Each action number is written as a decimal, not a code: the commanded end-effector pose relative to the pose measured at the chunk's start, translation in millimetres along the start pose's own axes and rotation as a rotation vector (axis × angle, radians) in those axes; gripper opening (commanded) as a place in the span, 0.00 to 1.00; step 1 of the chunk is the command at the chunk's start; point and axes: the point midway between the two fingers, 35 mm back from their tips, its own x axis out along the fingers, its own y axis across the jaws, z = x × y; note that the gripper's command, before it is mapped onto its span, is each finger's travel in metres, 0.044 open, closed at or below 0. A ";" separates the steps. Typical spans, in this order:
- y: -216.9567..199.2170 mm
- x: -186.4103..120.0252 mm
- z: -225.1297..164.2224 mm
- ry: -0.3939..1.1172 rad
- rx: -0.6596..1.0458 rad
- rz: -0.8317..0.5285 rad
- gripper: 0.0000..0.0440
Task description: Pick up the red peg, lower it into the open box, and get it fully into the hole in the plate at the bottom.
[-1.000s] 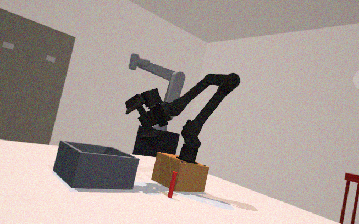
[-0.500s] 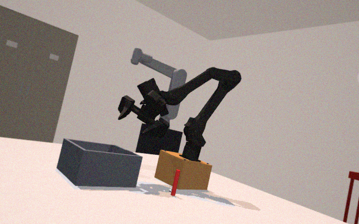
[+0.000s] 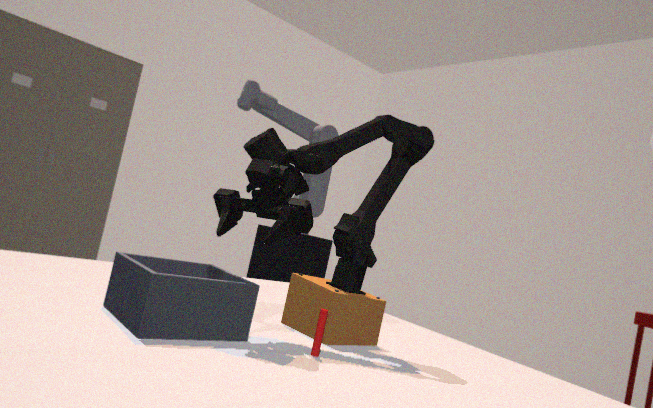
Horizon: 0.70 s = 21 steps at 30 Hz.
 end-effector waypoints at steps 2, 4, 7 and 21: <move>6.6 3.6 0.9 0.067 0.110 0.006 1.00; 11.1 4.8 0.8 0.103 0.169 0.007 1.00; 18.2 6.2 0.1 0.158 0.256 0.005 1.00; 57.4 5.1 -10.5 0.437 0.635 -0.084 1.00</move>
